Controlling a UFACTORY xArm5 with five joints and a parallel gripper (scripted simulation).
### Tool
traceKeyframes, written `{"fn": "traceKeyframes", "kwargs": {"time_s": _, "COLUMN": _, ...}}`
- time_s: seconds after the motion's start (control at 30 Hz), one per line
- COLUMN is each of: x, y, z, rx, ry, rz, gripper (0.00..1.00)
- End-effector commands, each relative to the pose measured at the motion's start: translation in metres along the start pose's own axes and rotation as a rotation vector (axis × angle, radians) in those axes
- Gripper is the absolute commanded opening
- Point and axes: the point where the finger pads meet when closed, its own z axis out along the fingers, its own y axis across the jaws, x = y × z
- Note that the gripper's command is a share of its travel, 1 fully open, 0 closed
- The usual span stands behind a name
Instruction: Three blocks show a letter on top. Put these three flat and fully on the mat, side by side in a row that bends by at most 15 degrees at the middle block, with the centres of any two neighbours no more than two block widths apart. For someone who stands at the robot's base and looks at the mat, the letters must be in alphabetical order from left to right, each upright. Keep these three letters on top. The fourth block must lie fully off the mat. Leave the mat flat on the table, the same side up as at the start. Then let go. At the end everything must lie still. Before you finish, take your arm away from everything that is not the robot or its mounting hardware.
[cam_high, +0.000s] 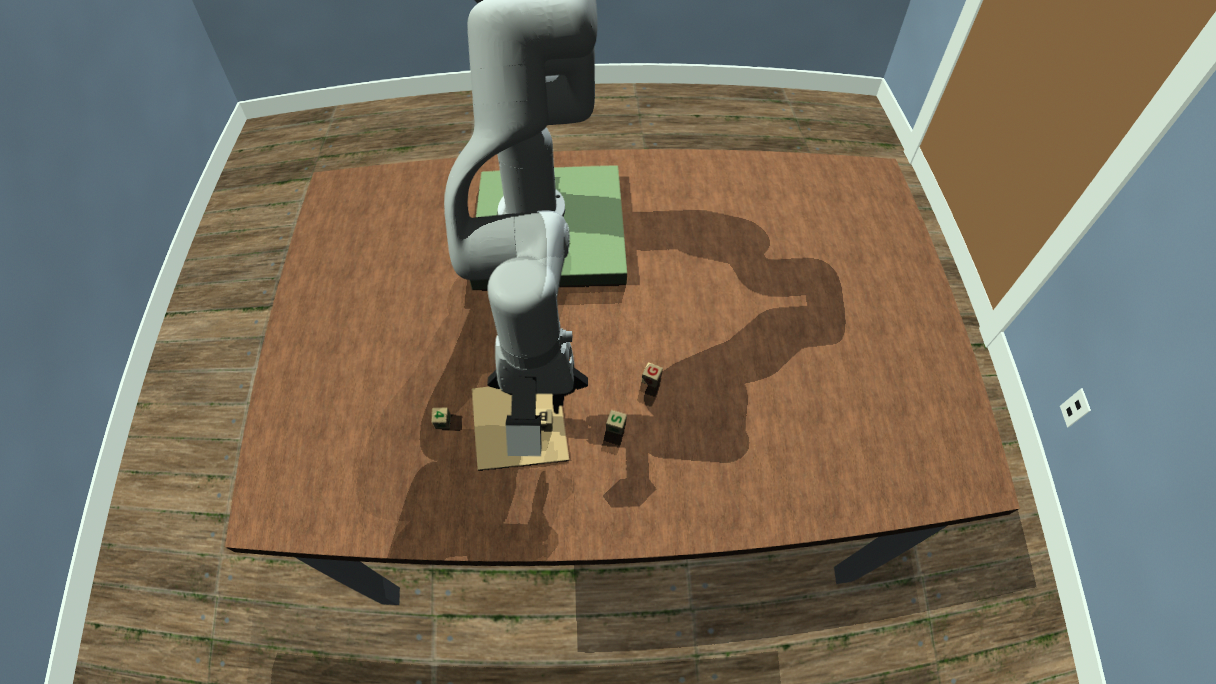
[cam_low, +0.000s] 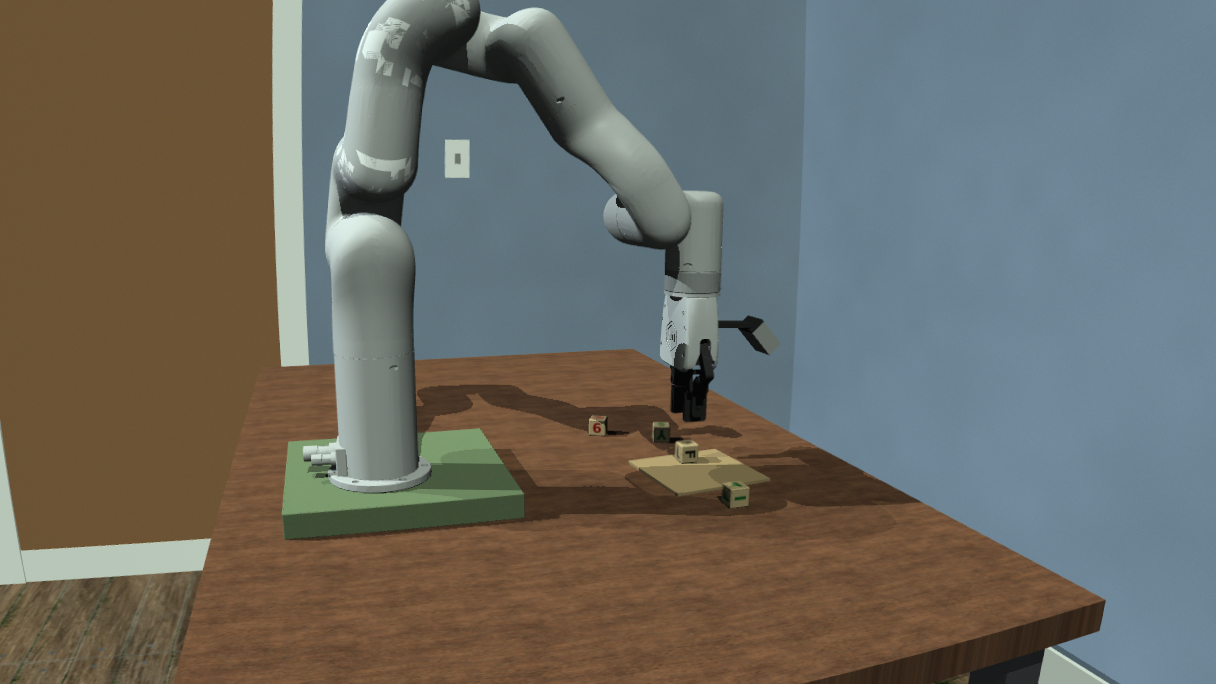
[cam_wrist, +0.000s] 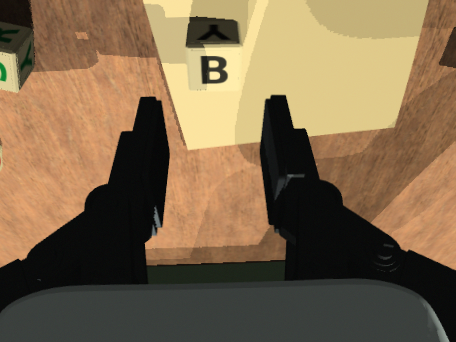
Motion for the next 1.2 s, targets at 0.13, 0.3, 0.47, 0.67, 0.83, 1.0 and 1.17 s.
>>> {"fn": "traceKeyframes", "kwargs": {"time_s": 0.13, "x": 0.0, "y": 0.0, "z": -0.025, "rx": 0.0, "ry": 0.001, "rz": 0.0, "gripper": 0.42}}
{"fn": "traceKeyframes", "kwargs": {"time_s": 0.3, "x": 0.0, "y": 0.0, "z": -0.03, "rx": 0.0, "ry": 0.001, "rz": 0.0, "gripper": 0.42}}
{"fn": "traceKeyframes", "kwargs": {"time_s": 0.47, "x": 0.0, "y": 0.0, "z": -0.03, "rx": 0.0, "ry": 0.001, "rz": 0.0, "gripper": 1.0}}
{"fn": "traceKeyframes", "kwargs": {"time_s": 0.67, "x": 0.0, "y": 0.0, "z": -0.03, "rx": 0.0, "ry": 0.001, "rz": 0.0, "gripper": 1.0}}
{"fn": "traceKeyframes", "kwargs": {"time_s": 0.83, "x": 0.0, "y": 0.0, "z": -0.03, "rx": 0.0, "ry": 0.001, "rz": 0.0, "gripper": 1.0}}
{"fn": "traceKeyframes", "kwargs": {"time_s": 1.0, "x": 0.0, "y": 0.0, "z": -0.03, "rx": 0.0, "ry": 0.001, "rz": 0.0, "gripper": 1.0}}
{"fn": "traceKeyframes", "kwargs": {"time_s": 1.17, "x": 0.0, "y": -0.001, "z": -0.03, "rx": 0.0, "ry": 0.001, "rz": -0.012, "gripper": 1.0}}
